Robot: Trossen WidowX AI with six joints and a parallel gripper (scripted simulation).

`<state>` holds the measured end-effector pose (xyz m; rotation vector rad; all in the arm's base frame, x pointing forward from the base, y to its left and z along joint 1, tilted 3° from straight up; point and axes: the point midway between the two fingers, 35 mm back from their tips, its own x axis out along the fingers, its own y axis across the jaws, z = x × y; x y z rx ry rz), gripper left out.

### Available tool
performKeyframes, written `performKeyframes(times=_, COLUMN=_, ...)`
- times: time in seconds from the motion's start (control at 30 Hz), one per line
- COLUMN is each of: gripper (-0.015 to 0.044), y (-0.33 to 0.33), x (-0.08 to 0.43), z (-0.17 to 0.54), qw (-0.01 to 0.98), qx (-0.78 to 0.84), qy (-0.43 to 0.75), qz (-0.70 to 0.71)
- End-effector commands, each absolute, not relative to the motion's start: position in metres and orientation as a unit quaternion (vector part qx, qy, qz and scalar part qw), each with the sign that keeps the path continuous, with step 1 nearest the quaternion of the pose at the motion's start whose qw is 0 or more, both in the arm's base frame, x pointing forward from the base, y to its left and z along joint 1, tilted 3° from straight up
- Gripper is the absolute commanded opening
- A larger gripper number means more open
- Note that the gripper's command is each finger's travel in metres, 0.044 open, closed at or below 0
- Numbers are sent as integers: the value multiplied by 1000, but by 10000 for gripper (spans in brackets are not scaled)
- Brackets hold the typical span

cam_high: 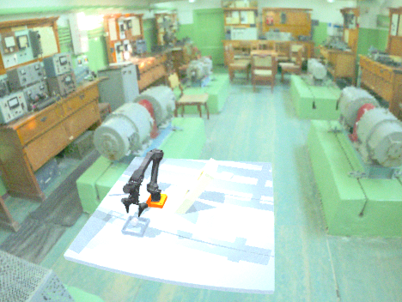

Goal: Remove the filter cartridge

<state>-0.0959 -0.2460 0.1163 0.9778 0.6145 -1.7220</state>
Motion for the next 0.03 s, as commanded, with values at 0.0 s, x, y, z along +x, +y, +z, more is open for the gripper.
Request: performKeyframes(times=0.0, gripper=440, y=-246, x=-96, z=116, qw=509, qx=406, qy=255, qz=-715)
